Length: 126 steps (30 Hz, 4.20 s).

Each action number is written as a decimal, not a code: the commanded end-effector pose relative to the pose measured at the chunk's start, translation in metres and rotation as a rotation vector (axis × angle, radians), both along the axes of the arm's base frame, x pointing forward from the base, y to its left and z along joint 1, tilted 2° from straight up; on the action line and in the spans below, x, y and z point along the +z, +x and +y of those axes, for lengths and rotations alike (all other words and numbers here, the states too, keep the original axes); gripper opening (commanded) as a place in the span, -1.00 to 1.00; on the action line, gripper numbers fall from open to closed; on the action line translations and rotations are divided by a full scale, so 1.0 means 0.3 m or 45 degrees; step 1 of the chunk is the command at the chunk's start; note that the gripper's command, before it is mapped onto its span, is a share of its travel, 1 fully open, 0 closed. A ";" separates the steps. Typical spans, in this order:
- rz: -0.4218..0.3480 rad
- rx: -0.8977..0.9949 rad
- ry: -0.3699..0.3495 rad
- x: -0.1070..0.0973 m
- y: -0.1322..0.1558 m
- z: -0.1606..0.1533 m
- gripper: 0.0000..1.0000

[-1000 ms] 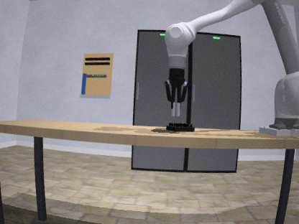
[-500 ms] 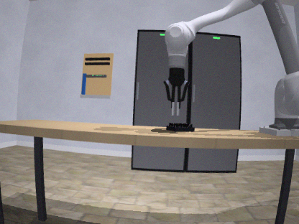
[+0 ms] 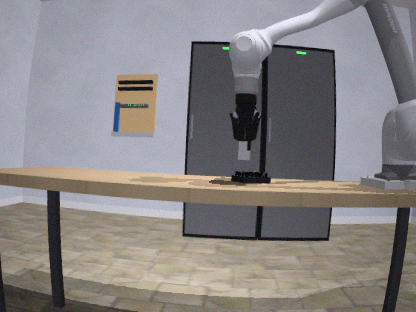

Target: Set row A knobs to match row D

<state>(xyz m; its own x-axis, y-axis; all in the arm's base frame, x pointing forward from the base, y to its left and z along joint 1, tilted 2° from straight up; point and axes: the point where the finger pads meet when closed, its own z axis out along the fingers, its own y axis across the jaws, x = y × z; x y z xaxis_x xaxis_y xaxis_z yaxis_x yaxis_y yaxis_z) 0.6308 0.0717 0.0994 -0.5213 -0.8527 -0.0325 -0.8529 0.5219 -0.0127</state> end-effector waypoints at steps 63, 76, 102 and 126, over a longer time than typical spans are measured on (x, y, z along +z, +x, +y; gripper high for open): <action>0.008 -0.584 0.005 0.020 0.007 -0.004 -0.77; 0.008 -0.584 0.005 -0.015 0.008 -0.003 -0.77; 0.008 -0.584 0.005 -0.105 0.010 -0.001 -0.77; 0.008 -0.584 0.005 -0.122 0.011 -0.001 -0.77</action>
